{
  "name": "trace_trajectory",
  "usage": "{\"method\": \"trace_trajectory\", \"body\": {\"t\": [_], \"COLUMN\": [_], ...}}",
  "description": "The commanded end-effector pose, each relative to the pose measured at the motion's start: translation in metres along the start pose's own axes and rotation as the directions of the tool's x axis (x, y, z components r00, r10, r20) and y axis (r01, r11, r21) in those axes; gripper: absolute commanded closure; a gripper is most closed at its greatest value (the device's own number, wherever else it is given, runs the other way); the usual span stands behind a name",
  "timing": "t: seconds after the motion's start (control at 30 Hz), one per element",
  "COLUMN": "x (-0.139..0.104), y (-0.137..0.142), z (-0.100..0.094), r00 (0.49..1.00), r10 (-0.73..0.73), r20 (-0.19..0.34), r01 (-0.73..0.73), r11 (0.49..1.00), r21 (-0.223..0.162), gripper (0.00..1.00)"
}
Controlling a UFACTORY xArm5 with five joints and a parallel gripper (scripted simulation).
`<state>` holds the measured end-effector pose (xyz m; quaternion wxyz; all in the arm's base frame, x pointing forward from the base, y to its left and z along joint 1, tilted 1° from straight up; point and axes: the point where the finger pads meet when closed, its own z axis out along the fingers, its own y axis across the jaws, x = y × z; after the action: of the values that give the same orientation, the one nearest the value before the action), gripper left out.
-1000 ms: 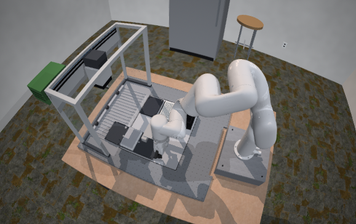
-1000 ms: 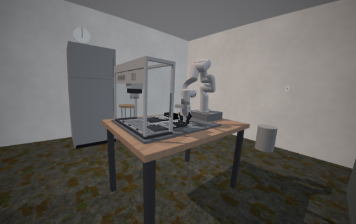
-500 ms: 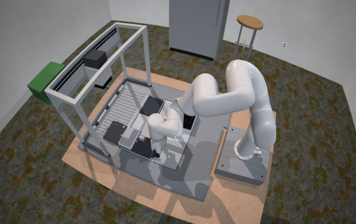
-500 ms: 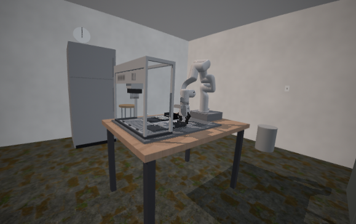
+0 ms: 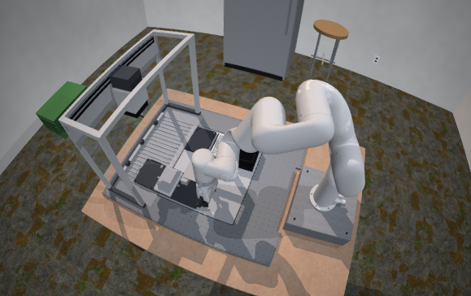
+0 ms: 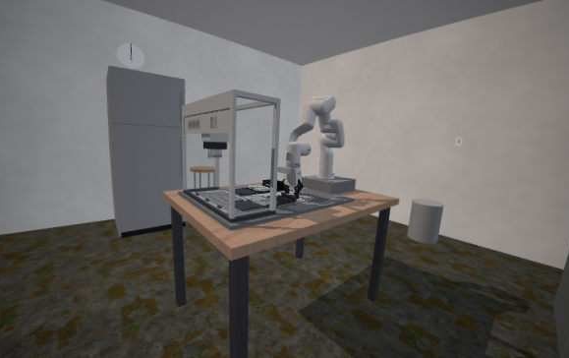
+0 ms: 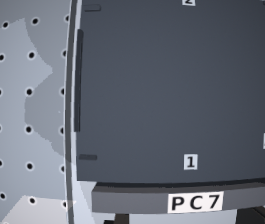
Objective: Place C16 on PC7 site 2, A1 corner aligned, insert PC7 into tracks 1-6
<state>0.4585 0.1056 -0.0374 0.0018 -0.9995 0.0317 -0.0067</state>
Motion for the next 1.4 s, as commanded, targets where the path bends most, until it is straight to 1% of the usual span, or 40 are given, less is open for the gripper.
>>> {"method": "trace_trajectory", "body": {"t": [0.0,1.37], "x": [0.006,0.041], "y": [0.000,-0.001], "z": [-0.001,-0.002], "r00": [1.000,1.000], "r10": [0.000,0.000], "r20": [-0.004,-0.005], "r01": [0.000,0.000], "r11": [1.000,1.000], "r21": [0.001,0.001], "gripper": [0.19,0.19]}}
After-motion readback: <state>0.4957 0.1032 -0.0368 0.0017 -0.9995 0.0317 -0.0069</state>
